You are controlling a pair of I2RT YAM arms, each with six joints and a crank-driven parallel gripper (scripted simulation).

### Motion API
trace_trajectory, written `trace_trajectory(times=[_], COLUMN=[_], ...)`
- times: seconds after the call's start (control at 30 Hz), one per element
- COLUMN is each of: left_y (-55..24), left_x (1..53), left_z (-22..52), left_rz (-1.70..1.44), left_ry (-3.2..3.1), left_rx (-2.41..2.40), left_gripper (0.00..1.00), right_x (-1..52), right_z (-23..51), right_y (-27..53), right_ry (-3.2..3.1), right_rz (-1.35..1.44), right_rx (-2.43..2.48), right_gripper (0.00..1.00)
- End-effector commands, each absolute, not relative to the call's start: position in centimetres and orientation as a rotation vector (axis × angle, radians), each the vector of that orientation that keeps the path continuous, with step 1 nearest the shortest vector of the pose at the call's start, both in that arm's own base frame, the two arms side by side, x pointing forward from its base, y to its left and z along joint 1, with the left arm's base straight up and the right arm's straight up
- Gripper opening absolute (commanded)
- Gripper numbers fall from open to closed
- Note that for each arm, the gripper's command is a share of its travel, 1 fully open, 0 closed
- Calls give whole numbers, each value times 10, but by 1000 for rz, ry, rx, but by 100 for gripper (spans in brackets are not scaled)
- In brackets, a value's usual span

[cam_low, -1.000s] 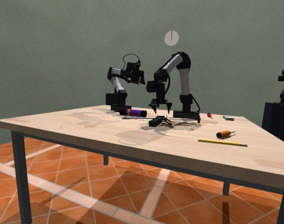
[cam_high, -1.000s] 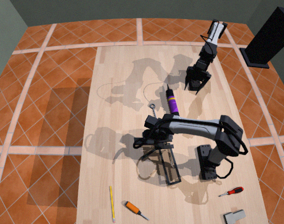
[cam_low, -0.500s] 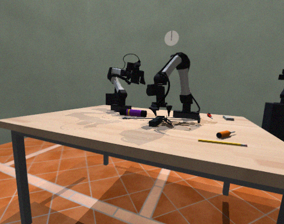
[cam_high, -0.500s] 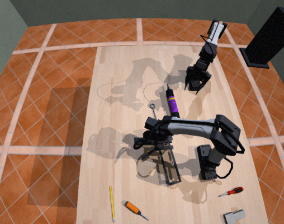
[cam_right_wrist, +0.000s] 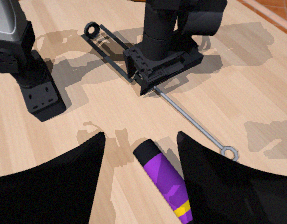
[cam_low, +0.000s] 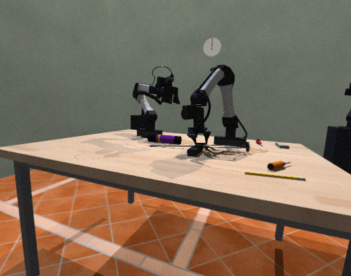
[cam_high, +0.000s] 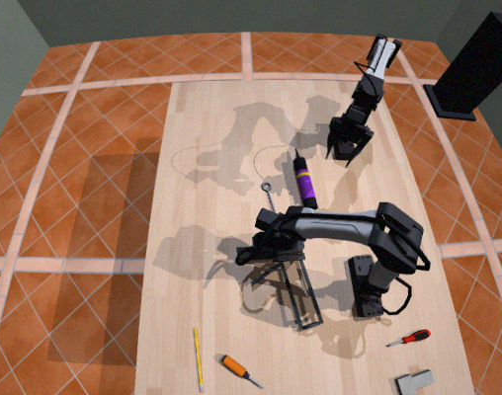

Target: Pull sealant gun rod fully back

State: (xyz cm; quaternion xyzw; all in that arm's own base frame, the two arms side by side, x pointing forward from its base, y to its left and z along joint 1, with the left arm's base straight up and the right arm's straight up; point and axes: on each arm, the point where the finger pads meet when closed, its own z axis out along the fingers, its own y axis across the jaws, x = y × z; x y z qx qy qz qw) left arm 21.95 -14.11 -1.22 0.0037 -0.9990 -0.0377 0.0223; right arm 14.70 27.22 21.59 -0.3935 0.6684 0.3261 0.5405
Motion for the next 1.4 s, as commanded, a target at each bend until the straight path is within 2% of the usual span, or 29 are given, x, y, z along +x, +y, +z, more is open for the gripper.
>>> trace_trajectory(times=[0.0,0.1,0.13,0.17,0.37,0.43,0.97,1.0,1.03,1.37], left_y=[-147,-148,-148,-148,-144,-144,-156,-157,-155,-145], left_x=[225,225,225,225,222,222,230,235,235,254], left_z=[-16,-15,-14,-13,-9,-9,53,52,49,52], left_rz=[-80,-77,-74,-72,-103,-103,-58,-52,-56,63], left_ry=[-3133,-3137,-3140,-3142,-3111,-3111,-3169,-3188,-3195,-3485], left_rx=[24,23,23,23,7,7,10,-4,-23,-249], left_gripper=[65,60,48,58,58,82,83,95,100,100], right_x=[149,149,149,149,149,149,149,149,149,149], right_z=[213,213,213,213,213,213,213,213,213,213], right_y=[272,272,272,272,272,272,272,272,272,272], right_ry=[1583,1583,1583,1583,1583,1583,1583,1583,1583,1583], right_rz=[760,760,760,760,760,760,760,760,760,760], right_rx=[-930,-930,-930,-930,-930,-930,-930,-930,-930,-930], right_gripper=[70,70,70,70,70,70,70,70,70,70])
